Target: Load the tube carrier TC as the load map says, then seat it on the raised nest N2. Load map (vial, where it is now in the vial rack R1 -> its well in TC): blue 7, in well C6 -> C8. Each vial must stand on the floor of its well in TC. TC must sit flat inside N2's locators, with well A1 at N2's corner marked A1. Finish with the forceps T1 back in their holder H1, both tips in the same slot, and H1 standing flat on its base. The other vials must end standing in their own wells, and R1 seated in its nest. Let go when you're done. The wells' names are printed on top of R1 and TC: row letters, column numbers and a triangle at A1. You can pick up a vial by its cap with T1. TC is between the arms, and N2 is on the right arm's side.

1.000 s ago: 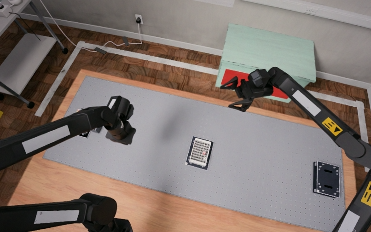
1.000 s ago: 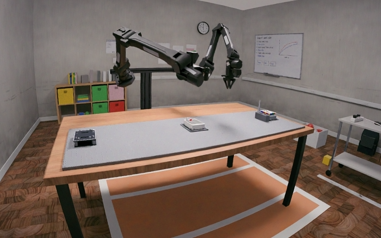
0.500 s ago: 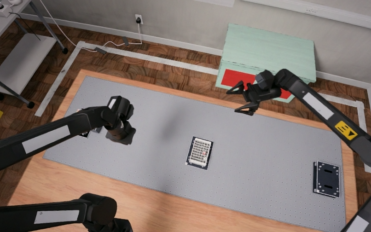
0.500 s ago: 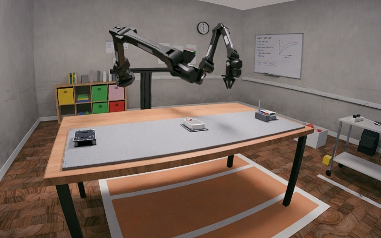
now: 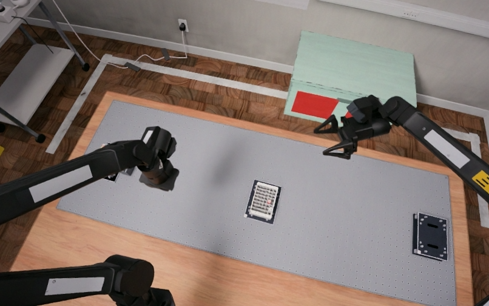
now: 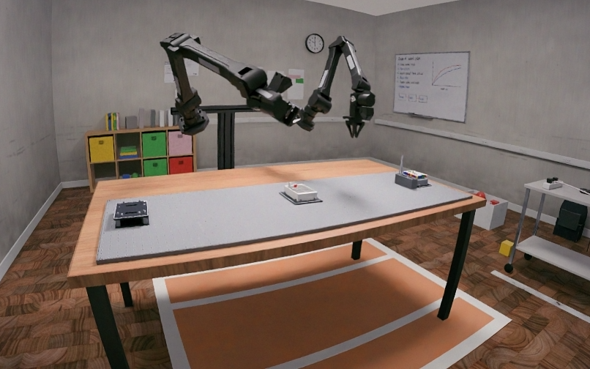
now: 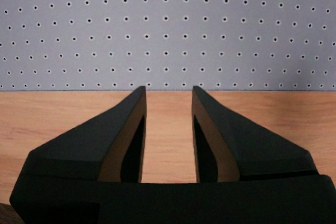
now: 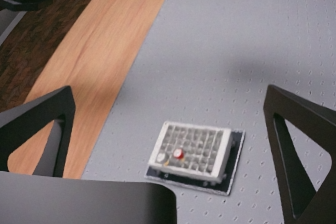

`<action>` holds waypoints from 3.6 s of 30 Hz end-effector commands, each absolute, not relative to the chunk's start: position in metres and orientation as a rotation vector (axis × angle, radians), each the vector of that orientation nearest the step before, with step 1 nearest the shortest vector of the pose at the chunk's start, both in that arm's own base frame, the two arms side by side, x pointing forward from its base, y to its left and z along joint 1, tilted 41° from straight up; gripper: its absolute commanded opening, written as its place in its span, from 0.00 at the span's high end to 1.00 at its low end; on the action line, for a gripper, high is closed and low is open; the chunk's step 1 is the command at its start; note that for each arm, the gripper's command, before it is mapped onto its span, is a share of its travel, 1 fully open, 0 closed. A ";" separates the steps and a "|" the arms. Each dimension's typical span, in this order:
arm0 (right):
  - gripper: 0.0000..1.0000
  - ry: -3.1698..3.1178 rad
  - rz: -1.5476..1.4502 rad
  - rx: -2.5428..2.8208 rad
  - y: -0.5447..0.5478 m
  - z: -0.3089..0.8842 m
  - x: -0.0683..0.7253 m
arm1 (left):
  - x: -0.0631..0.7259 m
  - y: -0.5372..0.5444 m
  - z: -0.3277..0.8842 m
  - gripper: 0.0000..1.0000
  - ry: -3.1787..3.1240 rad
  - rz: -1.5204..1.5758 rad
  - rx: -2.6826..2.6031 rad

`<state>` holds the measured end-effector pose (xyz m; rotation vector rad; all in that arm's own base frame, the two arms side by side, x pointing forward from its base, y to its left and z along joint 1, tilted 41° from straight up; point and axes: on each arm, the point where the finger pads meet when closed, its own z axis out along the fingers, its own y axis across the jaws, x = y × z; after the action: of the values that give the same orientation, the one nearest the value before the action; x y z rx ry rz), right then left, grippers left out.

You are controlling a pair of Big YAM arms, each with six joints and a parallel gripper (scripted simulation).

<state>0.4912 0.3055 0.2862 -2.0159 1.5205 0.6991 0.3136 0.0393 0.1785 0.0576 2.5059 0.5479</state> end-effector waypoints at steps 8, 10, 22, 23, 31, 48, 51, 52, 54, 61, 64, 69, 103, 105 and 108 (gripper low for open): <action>0.00 1.761 0.560 -1.899 0.276 0.289 0.479 | 0.319 0.037 0.189 0.76 2.484 0.539 0.045; 0.00 1.802 0.539 -1.863 0.258 0.289 0.485 | 0.319 0.037 0.189 0.76 2.484 0.539 0.045; 0.00 2.006 0.397 -1.733 0.224 0.279 0.467 | 0.319 0.037 0.189 0.76 2.484 0.539 0.045; 0.00 2.028 0.384 -1.710 0.214 0.278 0.468 | 0.319 0.037 0.189 0.76 2.484 0.539 0.045; 0.00 2.139 0.299 -1.600 0.188 0.273 0.462 | 0.319 0.037 0.189 0.76 2.484 0.539 0.045; 0.00 2.318 0.137 -1.364 0.135 0.260 0.439 | 0.319 0.037 0.189 0.76 2.484 0.539 0.045; 0.00 2.367 0.079 -1.278 0.124 0.257 0.434 | 0.319 0.037 0.189 0.76 2.484 0.539 0.045; 0.00 2.373 0.066 -1.266 0.127 0.256 0.431 | 0.319 0.037 0.189 0.76 2.484 0.539 0.045; 0.00 2.392 0.039 -1.227 0.124 0.254 0.426 | 0.319 0.037 0.189 0.76 2.484 0.539 0.045; 0.00 2.453 -0.033 -1.086 0.097 0.249 0.420 | 0.319 0.037 0.189 0.76 2.484 0.539 0.045; 0.00 2.473 -0.066 -1.024 0.086 0.246 0.414 | 0.319 0.037 0.189 0.76 2.484 0.539 0.045; 0.00 2.500 -0.113 -0.935 0.070 0.240 0.405 | 0.319 0.037 0.189 0.76 2.484 0.539 0.045; 0.00 2.526 -0.442 -0.191 -0.024 0.204 0.339 | 0.319 0.037 0.189 0.76 2.484 0.539 0.045; 0.00 2.510 -0.457 -0.158 -0.021 0.201 0.335 | 0.319 0.037 0.189 0.76 2.484 0.539 0.045; 0.00 2.499 -0.491 -0.060 -0.038 0.197 0.326 | 0.319 0.037 0.189 0.76 2.484 0.539 0.045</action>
<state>0.3300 -0.0299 0.1947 -0.1946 2.5379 -0.4964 0.3136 0.0393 0.1785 0.0576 2.5060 0.5479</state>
